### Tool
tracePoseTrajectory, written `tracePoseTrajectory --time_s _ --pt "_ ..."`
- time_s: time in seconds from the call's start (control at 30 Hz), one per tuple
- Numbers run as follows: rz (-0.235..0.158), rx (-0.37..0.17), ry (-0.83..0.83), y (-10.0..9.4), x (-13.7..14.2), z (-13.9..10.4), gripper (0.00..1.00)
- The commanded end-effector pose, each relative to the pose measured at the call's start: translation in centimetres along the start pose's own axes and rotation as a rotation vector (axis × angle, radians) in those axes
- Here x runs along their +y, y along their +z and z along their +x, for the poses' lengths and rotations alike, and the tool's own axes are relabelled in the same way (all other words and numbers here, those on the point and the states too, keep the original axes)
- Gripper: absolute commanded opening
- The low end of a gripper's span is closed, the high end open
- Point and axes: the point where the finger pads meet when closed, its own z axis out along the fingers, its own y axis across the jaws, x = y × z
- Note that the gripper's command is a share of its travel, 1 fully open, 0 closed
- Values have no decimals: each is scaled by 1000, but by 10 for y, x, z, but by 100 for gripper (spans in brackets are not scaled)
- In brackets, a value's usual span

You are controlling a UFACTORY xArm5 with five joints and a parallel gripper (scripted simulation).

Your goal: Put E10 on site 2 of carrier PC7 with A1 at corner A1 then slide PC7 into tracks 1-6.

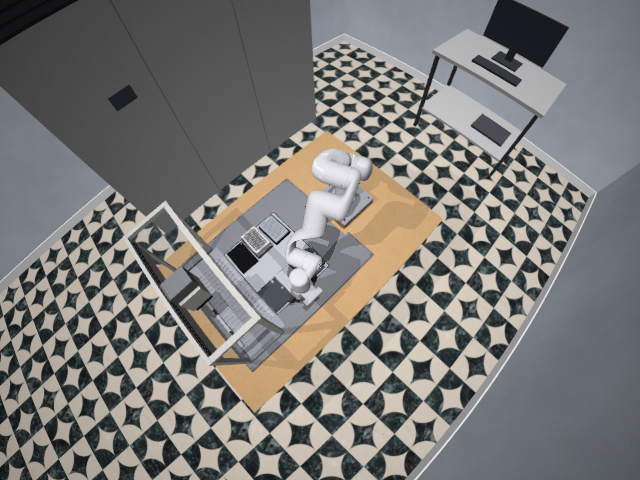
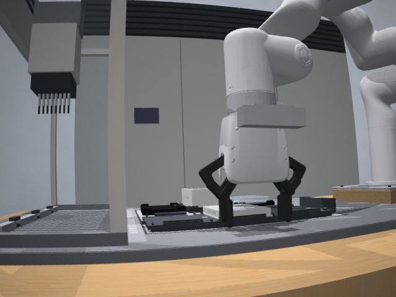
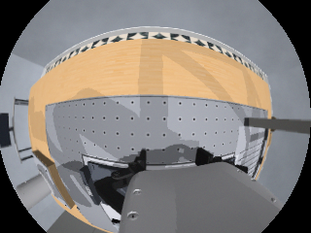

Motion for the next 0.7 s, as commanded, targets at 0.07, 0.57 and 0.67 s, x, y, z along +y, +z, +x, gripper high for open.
tracePoseTrajectory --time_s 0.07,0.57,0.67 --pt "-4 2 0 -2 1 5 100" --pt "-4 2 0 -2 1 13 100" --pt "-4 2 0 -2 1 14 100"
